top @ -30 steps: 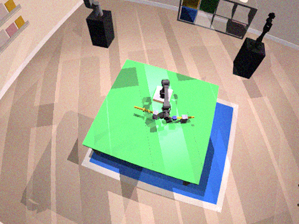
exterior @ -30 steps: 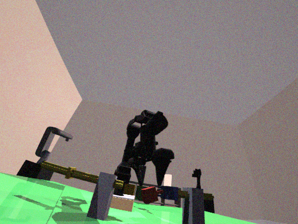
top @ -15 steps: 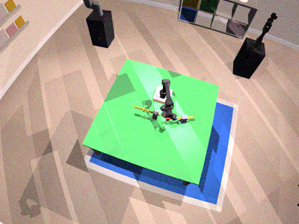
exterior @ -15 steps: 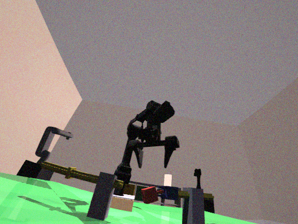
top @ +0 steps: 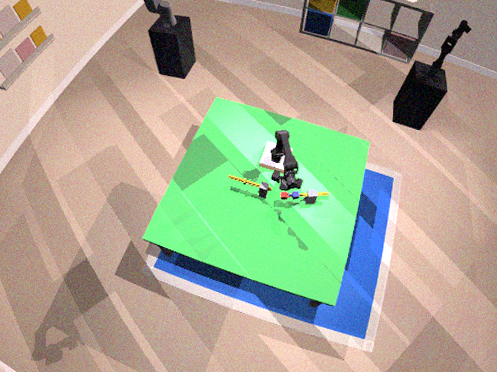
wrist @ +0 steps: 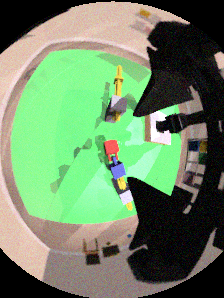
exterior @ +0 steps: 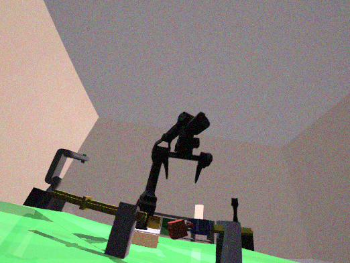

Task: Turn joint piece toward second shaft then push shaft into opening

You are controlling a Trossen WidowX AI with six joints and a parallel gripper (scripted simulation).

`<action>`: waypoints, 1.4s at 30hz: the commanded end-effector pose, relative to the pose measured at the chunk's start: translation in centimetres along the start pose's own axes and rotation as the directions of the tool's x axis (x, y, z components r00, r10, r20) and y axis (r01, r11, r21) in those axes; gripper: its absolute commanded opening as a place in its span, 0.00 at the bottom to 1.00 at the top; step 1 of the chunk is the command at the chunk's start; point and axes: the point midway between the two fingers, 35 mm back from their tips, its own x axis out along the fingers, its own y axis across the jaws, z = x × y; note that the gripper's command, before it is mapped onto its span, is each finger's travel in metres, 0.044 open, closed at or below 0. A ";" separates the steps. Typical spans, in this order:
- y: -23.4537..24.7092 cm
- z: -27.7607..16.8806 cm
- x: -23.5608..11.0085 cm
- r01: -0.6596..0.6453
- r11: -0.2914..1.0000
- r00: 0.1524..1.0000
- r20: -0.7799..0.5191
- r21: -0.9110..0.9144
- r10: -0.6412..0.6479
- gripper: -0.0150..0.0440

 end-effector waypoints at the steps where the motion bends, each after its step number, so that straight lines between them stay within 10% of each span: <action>1: -0.1 -0.1 -0.3 0.014 0.999 1.000 0.000 -0.036 -0.014 1.00; 14: -5.0 1.4 4.6 0.013 0.998 1.000 0.002 -0.054 -0.013 1.00; 42: -5.4 1.5 5.7 -0.086 0.686 0.995 -0.034 -0.722 0.089 1.00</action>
